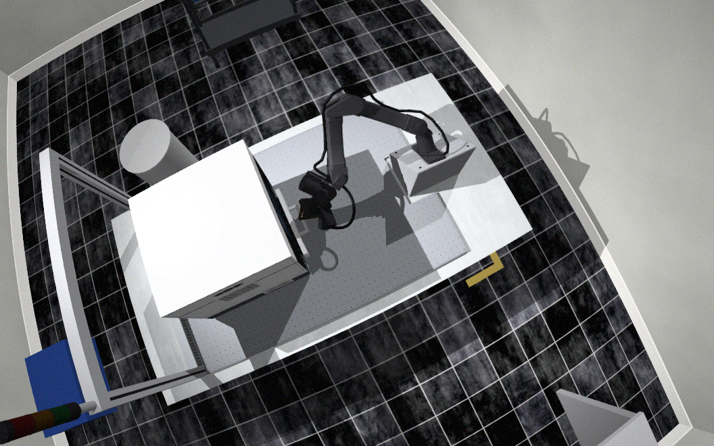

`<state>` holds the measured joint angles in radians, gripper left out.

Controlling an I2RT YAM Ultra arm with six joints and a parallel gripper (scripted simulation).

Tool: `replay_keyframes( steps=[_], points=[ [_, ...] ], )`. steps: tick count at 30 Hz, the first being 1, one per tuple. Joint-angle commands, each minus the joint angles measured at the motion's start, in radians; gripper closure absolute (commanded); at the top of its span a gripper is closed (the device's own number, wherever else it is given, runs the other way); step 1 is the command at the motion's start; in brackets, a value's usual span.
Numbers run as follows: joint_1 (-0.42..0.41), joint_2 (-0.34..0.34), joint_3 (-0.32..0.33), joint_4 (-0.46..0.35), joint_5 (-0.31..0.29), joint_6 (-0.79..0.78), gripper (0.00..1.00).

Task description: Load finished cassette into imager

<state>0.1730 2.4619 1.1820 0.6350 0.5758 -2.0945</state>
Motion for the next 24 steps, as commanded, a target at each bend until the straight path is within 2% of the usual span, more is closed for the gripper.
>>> replay_keyframes(
  steps=[1,8,9,11,12,24],
  points=[
    [-0.002,0.012,0.014,-0.03,-0.017,0.0,1.0],
    [-0.003,0.015,0.004,-0.02,-0.023,0.0,1.0],
    [-0.003,0.018,0.051,-0.022,-0.022,0.0,1.0],
    [-0.004,0.022,0.061,-0.028,-0.022,0.0,1.0],
    [-0.004,0.021,0.02,-0.031,-0.023,0.0,1.0],
    [-0.002,0.022,0.02,-0.031,-0.023,0.0,1.0]
  ],
)
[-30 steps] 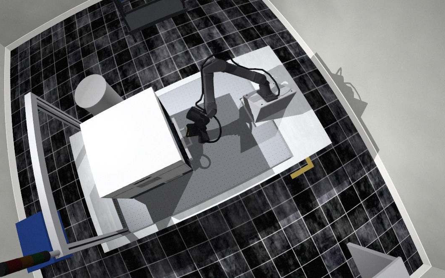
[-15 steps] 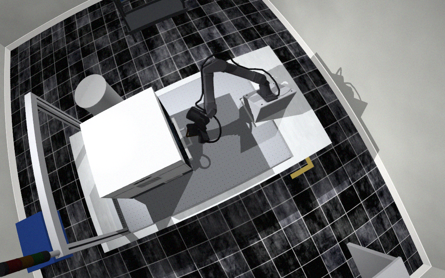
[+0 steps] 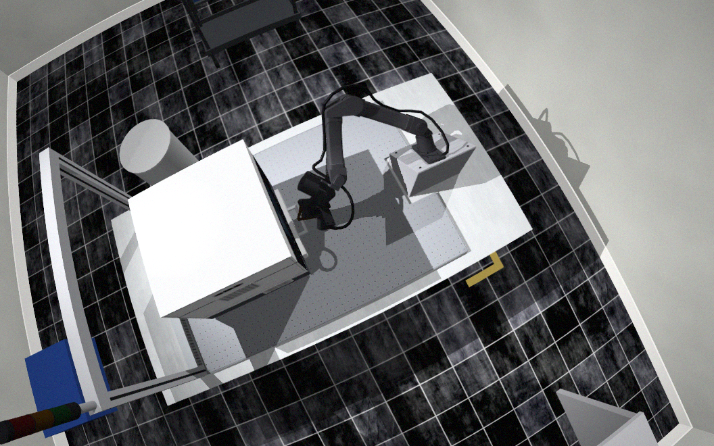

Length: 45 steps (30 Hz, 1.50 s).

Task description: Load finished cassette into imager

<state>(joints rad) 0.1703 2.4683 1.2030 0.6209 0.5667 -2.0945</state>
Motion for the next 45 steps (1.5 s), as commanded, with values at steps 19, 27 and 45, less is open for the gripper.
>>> replay_keyframes(
  steps=[19,27,45],
  points=[
    [0.0,0.015,-0.001,-0.017,-0.014,0.0,1.0],
    [-0.001,0.025,0.064,-0.028,-0.013,0.0,1.0],
    [-0.001,0.024,0.024,-0.032,-0.014,0.0,1.0]
  ],
)
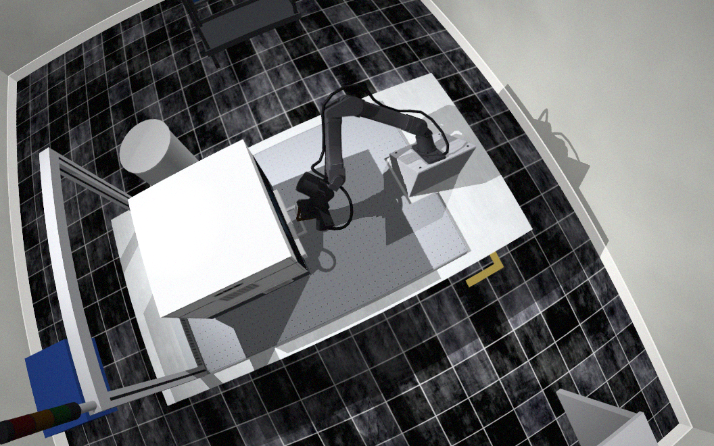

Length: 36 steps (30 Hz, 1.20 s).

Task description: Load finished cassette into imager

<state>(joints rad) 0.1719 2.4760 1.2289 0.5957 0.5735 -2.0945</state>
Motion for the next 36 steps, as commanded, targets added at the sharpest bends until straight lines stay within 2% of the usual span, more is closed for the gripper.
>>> replay_keyframes(
  steps=[1,18,19,20,22,36],
  points=[
    [-0.003,0.017,-0.002,-0.007,-0.021,0.0,1.0],
    [-0.003,0.017,-0.002,-0.007,-0.021,0.0,1.0],
    [-0.003,0.019,0.006,-0.011,-0.021,0.0,1.0],
    [-0.003,0.023,0.053,-0.012,-0.02,0.0,1.0],
    [-0.003,0.026,0.062,-0.019,-0.019,0.0,1.0],
    [-0.003,0.027,0.047,-0.022,-0.019,0.0,1.0]
  ],
)
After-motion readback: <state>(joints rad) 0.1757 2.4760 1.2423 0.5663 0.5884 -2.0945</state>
